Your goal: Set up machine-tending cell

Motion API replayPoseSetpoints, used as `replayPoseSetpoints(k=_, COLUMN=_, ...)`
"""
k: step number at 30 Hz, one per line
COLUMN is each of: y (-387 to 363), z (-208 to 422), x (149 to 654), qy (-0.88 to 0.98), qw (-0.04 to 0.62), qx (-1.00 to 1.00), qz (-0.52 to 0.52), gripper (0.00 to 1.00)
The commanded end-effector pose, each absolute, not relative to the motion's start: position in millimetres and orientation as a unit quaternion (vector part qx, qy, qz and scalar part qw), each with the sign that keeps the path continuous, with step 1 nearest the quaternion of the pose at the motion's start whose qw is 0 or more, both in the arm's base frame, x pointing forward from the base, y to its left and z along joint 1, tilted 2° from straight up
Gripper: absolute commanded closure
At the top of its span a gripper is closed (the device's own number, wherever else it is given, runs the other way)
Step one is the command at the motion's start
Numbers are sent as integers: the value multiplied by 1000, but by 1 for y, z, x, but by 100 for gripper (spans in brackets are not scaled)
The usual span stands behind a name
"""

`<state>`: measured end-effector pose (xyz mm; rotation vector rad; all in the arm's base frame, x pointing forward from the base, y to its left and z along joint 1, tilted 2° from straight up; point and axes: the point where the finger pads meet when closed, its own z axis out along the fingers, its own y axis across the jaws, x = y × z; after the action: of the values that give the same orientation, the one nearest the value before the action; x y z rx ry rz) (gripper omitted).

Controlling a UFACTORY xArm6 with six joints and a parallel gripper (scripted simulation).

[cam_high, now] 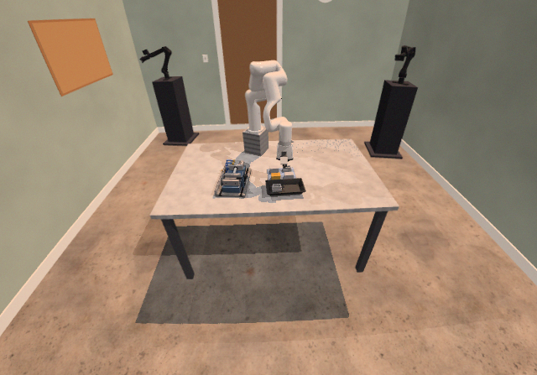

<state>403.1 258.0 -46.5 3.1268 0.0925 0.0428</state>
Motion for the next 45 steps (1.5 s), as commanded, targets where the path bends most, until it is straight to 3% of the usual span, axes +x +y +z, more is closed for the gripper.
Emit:
replayPoseSetpoints(k=1, y=259, z=-45, x=404, qy=30, qw=5, qx=999, qz=15, gripper=100)
replayPoseSetpoints(k=45, y=259, z=-18, x=404, qy=30, qw=5, qx=999, qz=15, gripper=100)
